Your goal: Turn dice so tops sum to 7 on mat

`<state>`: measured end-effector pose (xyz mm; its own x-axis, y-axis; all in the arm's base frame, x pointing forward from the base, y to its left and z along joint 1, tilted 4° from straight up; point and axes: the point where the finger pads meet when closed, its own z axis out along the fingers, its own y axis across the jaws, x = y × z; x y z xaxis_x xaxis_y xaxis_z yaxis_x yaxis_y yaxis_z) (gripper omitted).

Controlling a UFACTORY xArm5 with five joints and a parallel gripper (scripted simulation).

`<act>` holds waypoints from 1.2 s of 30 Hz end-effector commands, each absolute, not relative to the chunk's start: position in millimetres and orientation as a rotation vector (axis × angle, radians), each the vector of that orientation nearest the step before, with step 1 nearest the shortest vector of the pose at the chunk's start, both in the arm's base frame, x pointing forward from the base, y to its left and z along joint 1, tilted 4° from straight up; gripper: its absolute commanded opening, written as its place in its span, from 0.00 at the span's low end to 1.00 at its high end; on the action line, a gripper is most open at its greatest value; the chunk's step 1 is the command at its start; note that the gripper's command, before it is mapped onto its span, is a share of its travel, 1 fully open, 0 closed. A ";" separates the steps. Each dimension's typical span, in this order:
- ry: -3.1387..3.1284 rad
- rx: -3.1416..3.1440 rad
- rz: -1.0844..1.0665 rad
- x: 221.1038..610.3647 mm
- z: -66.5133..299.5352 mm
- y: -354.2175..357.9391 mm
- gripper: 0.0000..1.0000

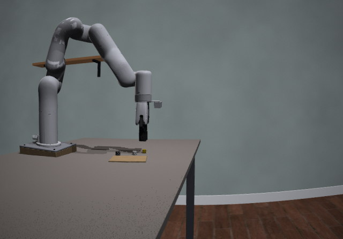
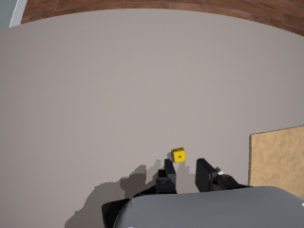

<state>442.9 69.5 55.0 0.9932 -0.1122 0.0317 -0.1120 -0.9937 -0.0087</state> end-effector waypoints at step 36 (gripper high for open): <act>0.176 -3.129 -0.057 446.0 21.2 67.3 0.31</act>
